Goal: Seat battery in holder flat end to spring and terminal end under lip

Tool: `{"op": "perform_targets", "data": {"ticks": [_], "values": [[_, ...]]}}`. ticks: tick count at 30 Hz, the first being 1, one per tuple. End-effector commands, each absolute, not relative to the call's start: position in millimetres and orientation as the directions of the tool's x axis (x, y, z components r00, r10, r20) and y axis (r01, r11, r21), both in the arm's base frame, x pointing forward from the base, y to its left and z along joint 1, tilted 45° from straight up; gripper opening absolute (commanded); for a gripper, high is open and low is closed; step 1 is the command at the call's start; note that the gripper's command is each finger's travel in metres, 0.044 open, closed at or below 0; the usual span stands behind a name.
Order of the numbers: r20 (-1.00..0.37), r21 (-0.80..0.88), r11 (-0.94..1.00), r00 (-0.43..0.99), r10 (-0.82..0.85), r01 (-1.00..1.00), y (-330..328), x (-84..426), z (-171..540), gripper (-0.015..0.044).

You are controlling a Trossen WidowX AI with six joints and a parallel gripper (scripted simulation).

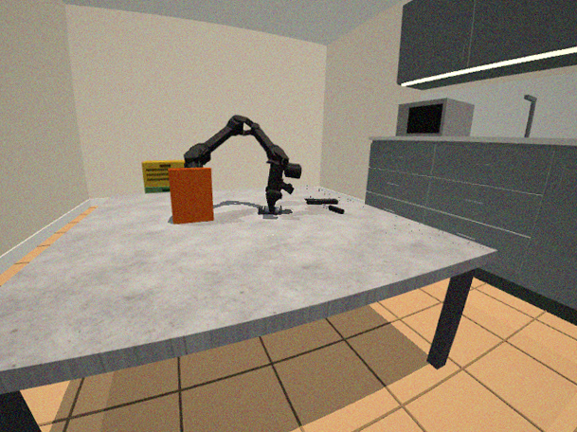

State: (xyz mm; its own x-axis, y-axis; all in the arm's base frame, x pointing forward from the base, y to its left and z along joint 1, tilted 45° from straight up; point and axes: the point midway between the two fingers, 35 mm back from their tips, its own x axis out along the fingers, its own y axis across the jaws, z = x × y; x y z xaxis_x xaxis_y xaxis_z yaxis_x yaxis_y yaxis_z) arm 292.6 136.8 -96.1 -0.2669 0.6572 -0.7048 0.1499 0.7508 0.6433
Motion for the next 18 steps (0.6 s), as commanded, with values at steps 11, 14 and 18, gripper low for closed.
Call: {"op": "perform_targets", "data": {"ticks": [11,14,18], "values": [[-0.722,0.644,0.752,-0.213,0.658,0.141,140.0,290.8,-95.9,0.0082],[-0.724,0.645,0.751,-0.201,0.659,0.141,140.2,290.2,-95.7,0.0082],[-0.726,0.645,0.751,-0.193,0.660,0.141,140.4,289.8,-95.5,0.0082]]}}
